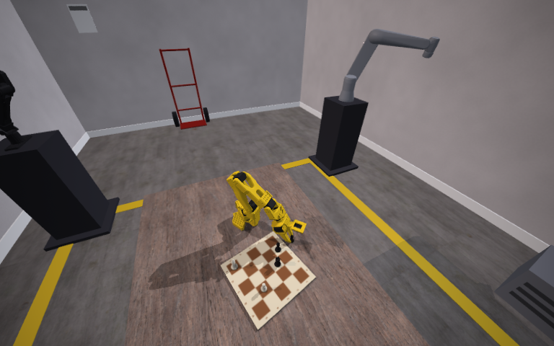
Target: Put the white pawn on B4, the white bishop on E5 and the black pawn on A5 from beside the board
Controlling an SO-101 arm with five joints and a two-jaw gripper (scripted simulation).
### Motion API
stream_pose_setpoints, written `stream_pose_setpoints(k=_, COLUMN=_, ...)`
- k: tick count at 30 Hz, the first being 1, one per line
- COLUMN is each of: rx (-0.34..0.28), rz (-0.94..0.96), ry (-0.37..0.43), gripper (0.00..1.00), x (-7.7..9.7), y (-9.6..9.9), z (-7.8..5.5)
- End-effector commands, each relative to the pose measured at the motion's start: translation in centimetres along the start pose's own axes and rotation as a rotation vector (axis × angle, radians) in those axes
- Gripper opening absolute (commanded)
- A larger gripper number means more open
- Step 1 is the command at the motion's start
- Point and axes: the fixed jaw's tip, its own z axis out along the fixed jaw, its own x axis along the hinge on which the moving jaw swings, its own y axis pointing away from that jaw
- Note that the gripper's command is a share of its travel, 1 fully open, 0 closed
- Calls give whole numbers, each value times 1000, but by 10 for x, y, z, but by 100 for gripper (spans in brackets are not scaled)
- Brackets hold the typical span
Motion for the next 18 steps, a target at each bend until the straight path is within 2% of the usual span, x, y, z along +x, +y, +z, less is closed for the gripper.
stream_pose_setpoints(k=1, rx=-7, rz=-2, ry=-5, gripper=9, x=-2, y=2, z=-2)
stream_pose_setpoints(k=18, rx=-7, rz=-2, ry=-6, gripper=9, x=-7, y=2, z=-3)
